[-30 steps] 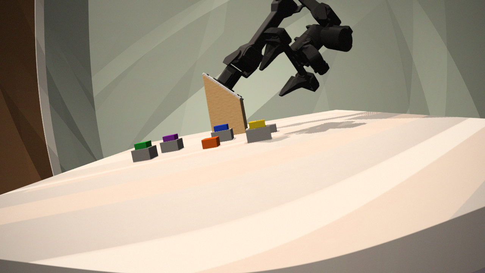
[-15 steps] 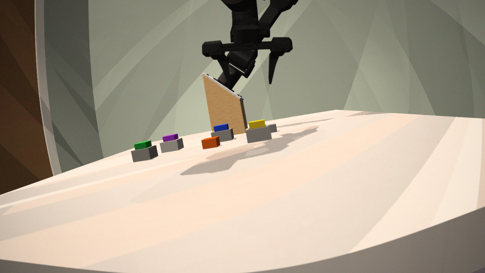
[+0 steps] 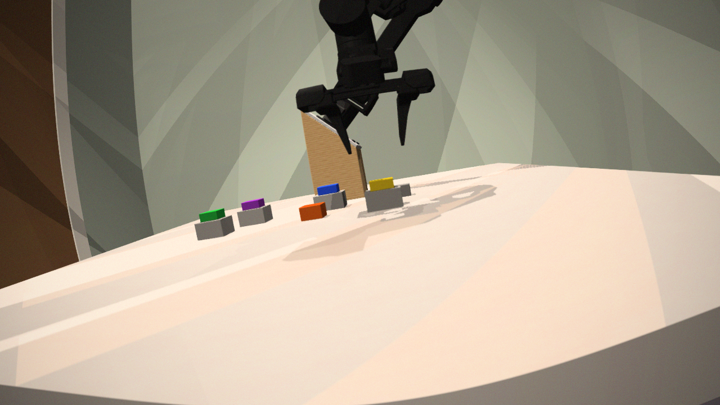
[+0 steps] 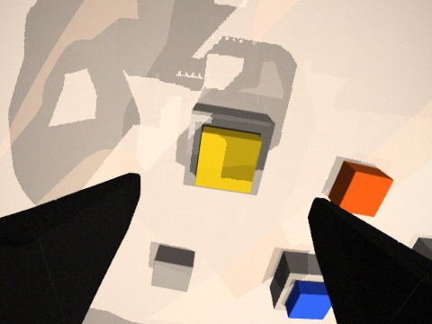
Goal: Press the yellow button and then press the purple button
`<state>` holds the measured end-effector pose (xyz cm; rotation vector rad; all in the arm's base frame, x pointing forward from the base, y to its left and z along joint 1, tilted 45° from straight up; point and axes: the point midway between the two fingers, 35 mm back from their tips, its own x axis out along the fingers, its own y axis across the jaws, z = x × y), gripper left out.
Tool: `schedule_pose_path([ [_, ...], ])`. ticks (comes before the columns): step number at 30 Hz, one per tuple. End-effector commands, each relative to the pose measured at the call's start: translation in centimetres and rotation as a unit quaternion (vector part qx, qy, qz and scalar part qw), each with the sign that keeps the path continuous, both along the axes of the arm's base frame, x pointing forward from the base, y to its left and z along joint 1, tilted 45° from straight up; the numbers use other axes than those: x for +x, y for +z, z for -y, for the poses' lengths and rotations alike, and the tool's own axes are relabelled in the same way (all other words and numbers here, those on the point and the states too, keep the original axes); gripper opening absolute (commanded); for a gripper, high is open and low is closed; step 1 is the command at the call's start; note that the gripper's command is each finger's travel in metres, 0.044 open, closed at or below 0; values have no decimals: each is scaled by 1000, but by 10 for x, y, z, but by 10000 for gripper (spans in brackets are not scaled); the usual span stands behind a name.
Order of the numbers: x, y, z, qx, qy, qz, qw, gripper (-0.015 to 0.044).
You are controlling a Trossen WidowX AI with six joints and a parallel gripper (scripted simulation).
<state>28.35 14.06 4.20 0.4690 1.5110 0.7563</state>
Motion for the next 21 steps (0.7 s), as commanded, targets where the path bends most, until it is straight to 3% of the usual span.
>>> schedule_pose_path([
  [1,-5,-12,-9,3,-5,-8,1000,164],
  [7,-5,-12,-9,3,-5,-8,1000,20],
  [21,-6,-17,-14,2,-5,-8,1000,20],
])
